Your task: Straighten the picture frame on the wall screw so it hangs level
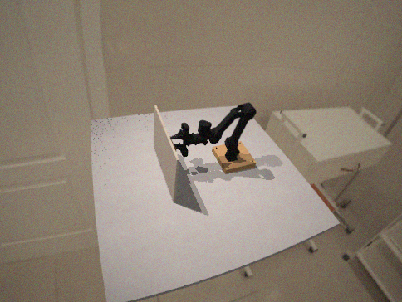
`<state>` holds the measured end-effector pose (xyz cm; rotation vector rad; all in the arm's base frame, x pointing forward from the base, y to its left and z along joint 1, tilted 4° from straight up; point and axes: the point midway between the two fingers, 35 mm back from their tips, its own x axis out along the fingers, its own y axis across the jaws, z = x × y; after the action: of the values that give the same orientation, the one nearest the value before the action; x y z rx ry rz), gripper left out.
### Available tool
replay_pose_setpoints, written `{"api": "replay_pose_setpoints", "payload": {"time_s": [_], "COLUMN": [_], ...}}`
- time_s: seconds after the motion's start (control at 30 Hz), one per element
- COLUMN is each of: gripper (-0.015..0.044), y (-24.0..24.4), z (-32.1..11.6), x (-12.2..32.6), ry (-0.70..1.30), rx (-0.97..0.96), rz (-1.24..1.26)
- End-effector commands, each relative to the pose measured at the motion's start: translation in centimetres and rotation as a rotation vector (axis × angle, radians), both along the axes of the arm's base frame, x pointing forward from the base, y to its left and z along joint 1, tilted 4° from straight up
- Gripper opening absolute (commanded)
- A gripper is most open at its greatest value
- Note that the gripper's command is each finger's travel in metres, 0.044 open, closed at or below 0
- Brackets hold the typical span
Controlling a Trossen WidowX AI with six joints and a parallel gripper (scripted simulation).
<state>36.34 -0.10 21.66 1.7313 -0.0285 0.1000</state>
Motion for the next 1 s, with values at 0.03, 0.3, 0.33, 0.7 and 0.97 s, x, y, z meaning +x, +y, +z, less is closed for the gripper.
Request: {"api": "replay_pose_setpoints", "payload": {"time_s": [0.03, 0.3, 0.33, 0.7, 0.97], "gripper": [0.0129, 0.0056, 0.003, 0.0, 0.0], "y": [-0.07, -0.07, -0.07, -0.04, -0.05], "z": [-0.02, -0.02, -0.02, 0.07, 0.32], "x": [0.04, 0.04, 0.04, 0.02, -0.01], "ry": [0.0, 0.0, 0.0, 0.0, 0.0], "rx": [-0.004, -0.004, -0.004, -0.004, -0.004], "rz": [-0.004, -0.004, -0.004, -0.004, -0.004]}}
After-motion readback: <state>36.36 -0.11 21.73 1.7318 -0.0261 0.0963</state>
